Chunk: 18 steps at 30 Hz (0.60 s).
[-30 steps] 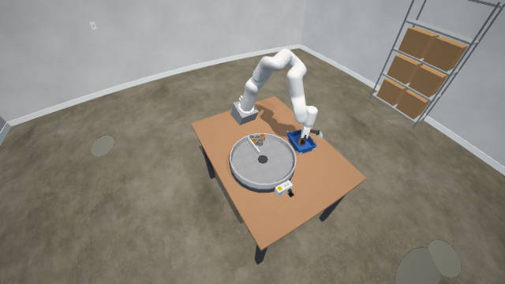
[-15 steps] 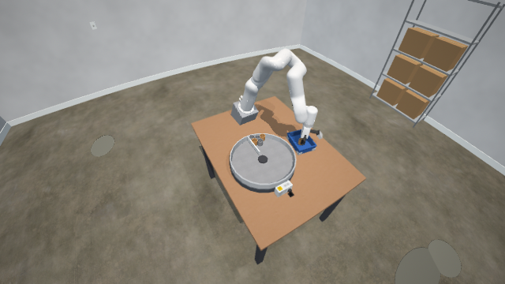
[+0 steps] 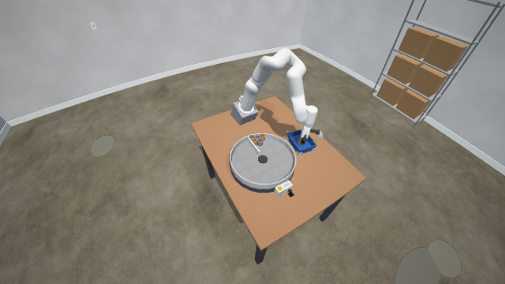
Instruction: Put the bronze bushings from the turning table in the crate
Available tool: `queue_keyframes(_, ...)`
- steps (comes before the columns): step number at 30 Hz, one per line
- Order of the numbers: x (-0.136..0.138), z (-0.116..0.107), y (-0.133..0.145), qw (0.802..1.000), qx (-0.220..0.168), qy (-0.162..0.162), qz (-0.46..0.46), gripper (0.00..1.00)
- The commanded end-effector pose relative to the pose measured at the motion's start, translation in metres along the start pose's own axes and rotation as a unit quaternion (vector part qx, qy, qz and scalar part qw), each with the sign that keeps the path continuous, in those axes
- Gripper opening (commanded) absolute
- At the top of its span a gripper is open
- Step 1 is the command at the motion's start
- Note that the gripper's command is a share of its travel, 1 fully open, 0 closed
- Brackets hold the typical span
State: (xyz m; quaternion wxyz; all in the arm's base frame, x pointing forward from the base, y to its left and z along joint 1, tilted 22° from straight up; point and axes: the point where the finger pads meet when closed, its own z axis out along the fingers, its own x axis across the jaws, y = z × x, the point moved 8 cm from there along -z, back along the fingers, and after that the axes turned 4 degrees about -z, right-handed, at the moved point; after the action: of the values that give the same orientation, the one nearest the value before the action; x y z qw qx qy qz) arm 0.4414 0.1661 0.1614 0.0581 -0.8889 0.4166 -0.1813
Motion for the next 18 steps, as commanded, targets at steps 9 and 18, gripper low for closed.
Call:
queue_keyframes(9, 0.000, -0.033, -0.001, 1.000, 0.002, 0.001, 0.000, 0.48)
queue_keyframes(18, 0.000, -0.074, -0.001, 1.000, 0.002, 0.001, 0.000, 0.48)
